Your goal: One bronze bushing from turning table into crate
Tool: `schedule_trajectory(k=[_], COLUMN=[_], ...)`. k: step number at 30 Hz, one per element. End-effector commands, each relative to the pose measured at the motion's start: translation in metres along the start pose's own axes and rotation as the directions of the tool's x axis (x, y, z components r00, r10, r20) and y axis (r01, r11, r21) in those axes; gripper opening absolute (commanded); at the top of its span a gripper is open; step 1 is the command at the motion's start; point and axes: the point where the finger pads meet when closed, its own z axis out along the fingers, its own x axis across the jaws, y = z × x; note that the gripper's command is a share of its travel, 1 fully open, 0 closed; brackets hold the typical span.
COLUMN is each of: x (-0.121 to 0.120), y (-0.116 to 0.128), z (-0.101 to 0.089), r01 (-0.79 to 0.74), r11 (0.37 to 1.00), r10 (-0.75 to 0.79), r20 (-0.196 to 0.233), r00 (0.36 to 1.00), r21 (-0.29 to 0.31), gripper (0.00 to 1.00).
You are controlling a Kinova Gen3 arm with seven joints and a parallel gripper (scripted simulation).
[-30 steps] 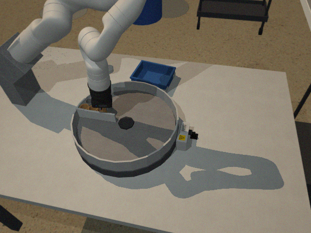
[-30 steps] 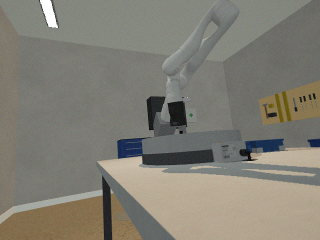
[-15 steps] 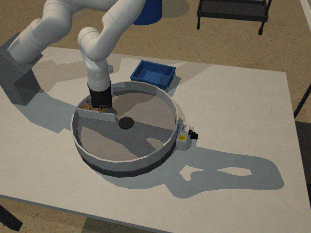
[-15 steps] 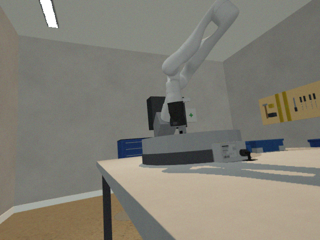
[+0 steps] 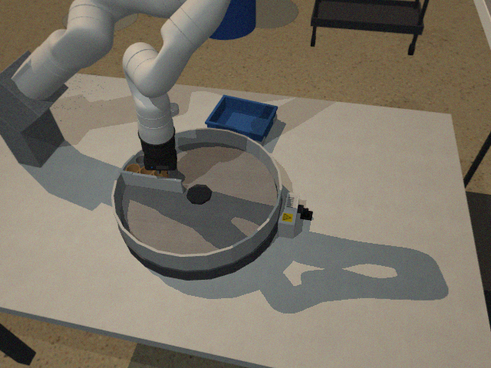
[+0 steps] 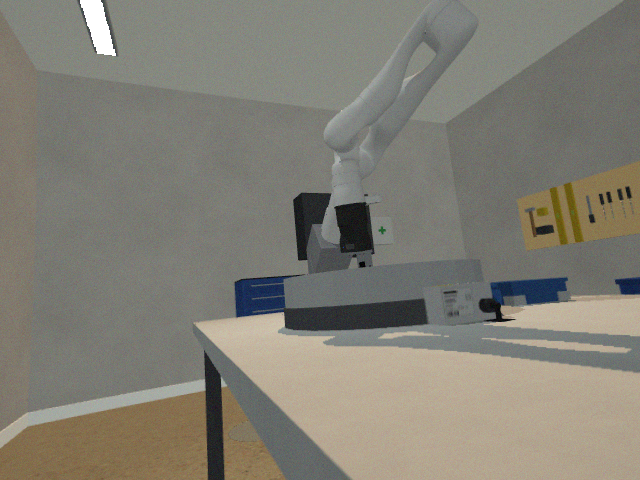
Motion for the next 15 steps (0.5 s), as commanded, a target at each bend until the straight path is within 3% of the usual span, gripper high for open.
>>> schedule_trajectory(k=[1,8,9,15], x=[-0.0005,-0.0005,0.0002,0.0007], y=[-0.0005,-0.0005,0.0003,0.0009], z=[-0.0001,-0.0001,0.0011,0.0065], r01=[-0.016,-0.016,-0.001,-0.003], r11=[0.991,0.991,1.000,0.999], r10=[0.002,0.002,0.001,0.002], r20=[-0.109,-0.109,-0.006,-0.028], r00=[0.994,0.994,1.000,1.000], r21=[-0.131,-0.131,-0.007,-0.033], gripper=[0.45,0.45,0.45,0.45])
